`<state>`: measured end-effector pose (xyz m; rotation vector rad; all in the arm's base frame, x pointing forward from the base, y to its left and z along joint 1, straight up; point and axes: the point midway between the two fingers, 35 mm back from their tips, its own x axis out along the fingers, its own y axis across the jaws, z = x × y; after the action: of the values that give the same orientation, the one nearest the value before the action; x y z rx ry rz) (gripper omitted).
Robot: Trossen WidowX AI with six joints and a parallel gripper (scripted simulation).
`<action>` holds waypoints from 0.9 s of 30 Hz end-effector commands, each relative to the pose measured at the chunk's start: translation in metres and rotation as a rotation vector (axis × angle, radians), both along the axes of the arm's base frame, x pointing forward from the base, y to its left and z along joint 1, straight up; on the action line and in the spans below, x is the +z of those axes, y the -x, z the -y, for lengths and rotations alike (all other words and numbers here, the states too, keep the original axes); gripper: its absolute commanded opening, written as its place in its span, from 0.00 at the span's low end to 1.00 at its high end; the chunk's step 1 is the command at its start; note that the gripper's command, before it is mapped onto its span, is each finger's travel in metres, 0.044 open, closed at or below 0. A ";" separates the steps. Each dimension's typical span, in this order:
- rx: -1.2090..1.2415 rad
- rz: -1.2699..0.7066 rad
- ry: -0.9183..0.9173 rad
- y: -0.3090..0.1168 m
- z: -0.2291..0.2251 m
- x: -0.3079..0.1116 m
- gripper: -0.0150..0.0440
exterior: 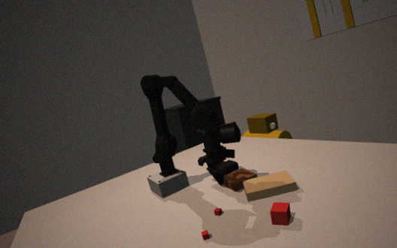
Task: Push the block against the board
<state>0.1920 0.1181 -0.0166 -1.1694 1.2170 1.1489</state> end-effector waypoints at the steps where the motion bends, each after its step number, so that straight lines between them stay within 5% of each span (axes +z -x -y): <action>1: -0.002 -0.001 -0.006 -0.001 -0.007 0.000 0.25; 27: -0.002 -0.001 -0.007 -0.006 -0.024 0.000 0.25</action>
<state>0.1973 0.1430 -0.0153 -1.1692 1.2129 1.1490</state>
